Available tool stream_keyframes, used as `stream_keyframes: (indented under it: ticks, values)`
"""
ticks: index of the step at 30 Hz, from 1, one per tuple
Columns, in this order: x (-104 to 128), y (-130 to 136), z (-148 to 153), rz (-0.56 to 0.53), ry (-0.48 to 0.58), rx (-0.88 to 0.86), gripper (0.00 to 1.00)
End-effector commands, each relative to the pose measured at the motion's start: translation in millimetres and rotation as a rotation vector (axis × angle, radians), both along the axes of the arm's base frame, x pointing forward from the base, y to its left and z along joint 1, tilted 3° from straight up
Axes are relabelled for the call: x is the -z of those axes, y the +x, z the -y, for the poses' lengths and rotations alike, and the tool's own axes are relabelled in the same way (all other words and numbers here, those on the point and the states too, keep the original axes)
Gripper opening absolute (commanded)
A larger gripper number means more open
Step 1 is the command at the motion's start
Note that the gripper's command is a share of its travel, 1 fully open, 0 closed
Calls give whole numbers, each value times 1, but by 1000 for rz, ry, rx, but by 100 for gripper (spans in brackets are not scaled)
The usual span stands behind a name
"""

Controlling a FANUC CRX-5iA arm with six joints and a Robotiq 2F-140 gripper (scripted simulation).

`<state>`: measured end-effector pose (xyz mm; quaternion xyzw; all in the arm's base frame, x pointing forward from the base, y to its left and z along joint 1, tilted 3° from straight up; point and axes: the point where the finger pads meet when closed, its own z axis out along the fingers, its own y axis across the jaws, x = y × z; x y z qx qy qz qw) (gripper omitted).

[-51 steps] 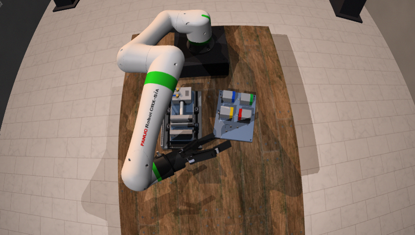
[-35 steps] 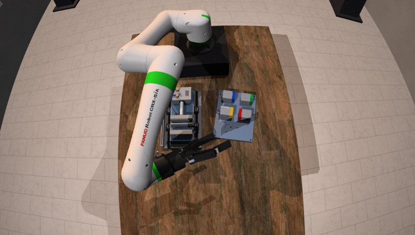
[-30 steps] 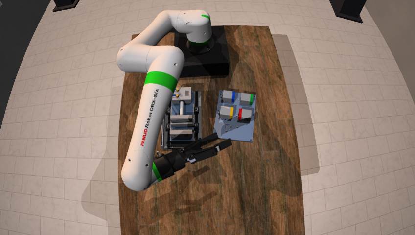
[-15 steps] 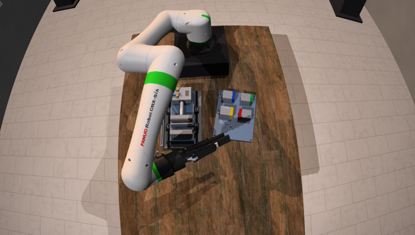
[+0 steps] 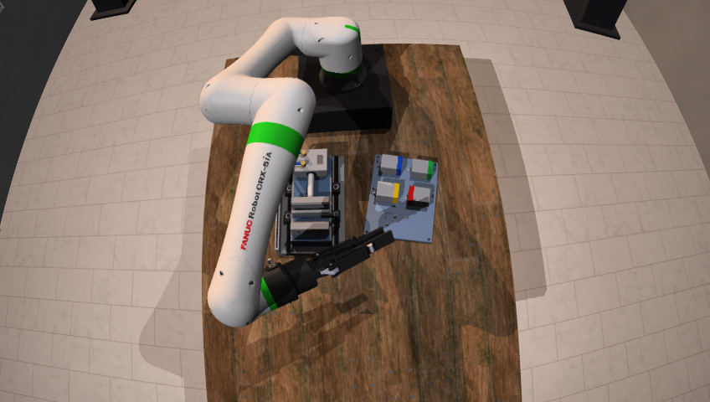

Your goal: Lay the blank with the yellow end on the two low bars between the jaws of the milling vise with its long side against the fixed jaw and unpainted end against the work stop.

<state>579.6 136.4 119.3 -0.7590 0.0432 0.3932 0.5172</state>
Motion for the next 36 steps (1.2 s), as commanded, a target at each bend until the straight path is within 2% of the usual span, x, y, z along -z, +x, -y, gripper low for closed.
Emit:
stream_keyframes:
  ticks: [1,34,35,36]
  values:
    - [-1,0,0,2,0,0,33]
    - [-1,0,0,2,0,0,33]
    - [-1,0,0,2,0,0,100]
    - [-1,0,0,2,0,0,100]
